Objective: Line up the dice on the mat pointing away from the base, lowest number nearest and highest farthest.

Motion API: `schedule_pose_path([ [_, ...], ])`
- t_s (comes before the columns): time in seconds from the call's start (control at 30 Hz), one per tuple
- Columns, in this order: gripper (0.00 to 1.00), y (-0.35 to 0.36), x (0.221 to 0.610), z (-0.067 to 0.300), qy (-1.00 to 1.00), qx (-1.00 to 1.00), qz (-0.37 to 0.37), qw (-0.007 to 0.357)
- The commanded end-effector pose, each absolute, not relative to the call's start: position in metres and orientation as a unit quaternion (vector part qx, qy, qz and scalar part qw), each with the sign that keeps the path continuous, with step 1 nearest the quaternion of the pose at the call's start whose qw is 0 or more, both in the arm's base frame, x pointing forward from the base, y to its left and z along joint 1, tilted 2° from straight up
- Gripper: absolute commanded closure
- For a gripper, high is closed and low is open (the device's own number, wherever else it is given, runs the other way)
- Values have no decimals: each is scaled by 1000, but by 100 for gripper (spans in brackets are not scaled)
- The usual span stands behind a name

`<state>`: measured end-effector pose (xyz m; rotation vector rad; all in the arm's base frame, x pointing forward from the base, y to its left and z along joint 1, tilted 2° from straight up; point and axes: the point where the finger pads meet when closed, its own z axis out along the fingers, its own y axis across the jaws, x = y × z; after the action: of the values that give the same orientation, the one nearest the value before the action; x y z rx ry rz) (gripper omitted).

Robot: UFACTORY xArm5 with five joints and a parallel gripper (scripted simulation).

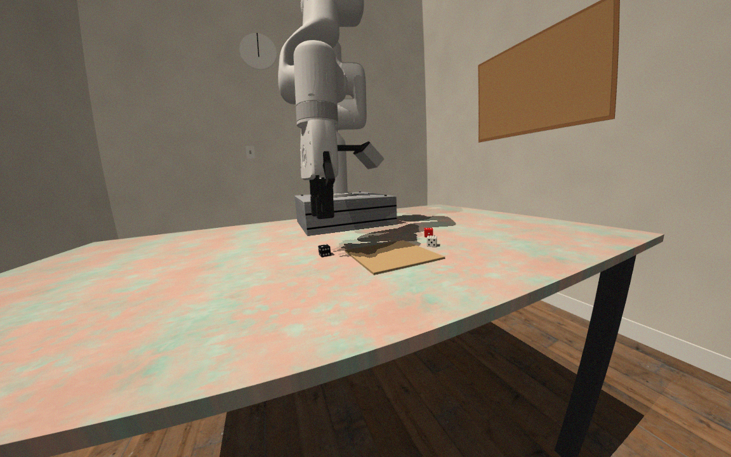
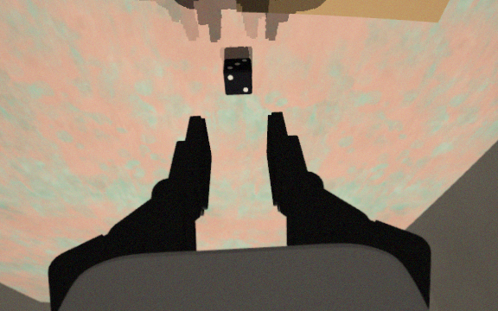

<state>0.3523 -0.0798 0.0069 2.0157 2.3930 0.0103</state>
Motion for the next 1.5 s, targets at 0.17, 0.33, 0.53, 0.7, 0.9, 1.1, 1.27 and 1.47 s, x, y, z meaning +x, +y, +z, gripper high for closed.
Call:
schedule_pose_path([
  [0.17, 64, -80, 354, 5, 765, 644, 4, 7],
  [0.33, 64, -79, 354, 0, 765, 644, 4, 7],
  [0.53, 64, -79, 354, -7, 765, 644, 4, 7],
  [0.7, 64, -80, 354, -12, 765, 644, 4, 7],
  [0.9, 64, -80, 354, -21, 765, 644, 4, 7],
  [1.1, 64, -80, 354, -30, 765, 644, 4, 7],
  [1.27, 64, -80, 354, -34, 765, 644, 4, 7],
  [1.47, 64, -80, 354, -40, 765, 644, 4, 7],
])
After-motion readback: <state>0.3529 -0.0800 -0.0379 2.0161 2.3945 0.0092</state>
